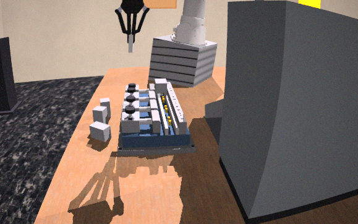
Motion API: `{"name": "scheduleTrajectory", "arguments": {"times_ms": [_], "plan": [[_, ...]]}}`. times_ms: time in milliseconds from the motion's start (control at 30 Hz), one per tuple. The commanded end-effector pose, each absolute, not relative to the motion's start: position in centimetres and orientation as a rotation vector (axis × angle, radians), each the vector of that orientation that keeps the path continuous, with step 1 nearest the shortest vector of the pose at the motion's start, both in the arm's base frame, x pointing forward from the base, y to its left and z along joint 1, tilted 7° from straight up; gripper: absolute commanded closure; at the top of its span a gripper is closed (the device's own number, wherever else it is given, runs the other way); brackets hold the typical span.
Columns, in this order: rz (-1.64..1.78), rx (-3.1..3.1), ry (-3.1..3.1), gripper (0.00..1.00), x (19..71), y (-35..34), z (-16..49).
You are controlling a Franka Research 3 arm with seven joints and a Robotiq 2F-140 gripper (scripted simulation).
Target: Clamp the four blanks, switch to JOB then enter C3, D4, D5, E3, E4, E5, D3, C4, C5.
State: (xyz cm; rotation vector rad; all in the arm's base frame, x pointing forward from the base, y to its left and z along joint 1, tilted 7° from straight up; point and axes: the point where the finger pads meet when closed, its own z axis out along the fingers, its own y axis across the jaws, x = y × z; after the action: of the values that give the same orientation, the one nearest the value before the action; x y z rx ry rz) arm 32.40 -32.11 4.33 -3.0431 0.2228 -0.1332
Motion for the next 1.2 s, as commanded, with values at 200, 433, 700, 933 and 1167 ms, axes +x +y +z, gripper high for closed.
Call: {"name": "scheduleTrajectory", "arguments": {"times_ms": [200,433,700,933,1167], "plan": [[-0.14,-3.043,0.113,1.0,32.9,-33.6,4.9],[-0.143,-3.048,-0.13,1.0,35.6,-41.7,4.1],[-0.138,-3.047,-0.148,0.6,35.7,-42.3,3.9],[-0.138,-3.047,-0.148,0.6,35.7,-42.3,3.9],[-0.138,-3.047,-0.148,0.6,35.7,-42.3,3.9]]}}
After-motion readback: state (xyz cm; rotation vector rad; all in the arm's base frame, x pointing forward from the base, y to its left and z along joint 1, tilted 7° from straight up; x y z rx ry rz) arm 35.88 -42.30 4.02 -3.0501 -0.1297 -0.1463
